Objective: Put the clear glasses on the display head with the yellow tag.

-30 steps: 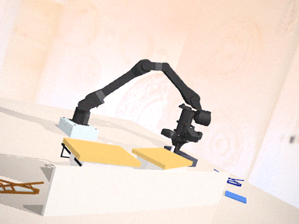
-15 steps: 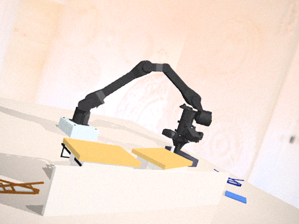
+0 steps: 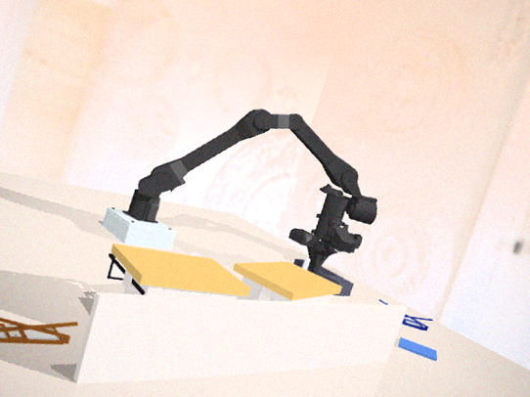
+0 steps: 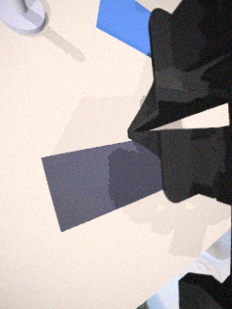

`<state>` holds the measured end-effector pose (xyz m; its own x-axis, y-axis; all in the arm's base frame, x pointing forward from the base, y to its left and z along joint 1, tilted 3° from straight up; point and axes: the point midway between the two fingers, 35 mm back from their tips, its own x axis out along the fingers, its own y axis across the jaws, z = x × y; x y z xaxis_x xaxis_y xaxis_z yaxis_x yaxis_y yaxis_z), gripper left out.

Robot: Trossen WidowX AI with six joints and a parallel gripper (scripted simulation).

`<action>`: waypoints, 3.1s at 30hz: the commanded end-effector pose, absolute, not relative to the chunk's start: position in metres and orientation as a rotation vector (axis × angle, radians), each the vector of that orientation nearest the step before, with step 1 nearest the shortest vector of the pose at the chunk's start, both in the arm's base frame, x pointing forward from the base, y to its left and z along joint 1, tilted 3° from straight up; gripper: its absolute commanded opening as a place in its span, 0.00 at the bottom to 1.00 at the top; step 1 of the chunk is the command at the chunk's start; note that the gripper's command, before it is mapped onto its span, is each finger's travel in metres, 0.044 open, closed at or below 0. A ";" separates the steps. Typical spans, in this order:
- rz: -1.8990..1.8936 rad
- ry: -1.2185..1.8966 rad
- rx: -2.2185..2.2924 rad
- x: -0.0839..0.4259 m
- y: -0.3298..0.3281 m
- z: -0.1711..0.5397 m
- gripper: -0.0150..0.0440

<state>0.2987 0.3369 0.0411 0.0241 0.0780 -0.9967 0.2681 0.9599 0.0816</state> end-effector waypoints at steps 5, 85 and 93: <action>-0.159 1.554 0.273 0.299 0.340 0.036 0.25; -0.156 1.519 0.253 0.285 0.025 0.081 0.59; -0.182 1.554 0.250 0.243 -0.026 0.066 0.59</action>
<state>0.2538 -0.0171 0.0682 0.0101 0.0439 -0.9990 0.2848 0.9575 0.0450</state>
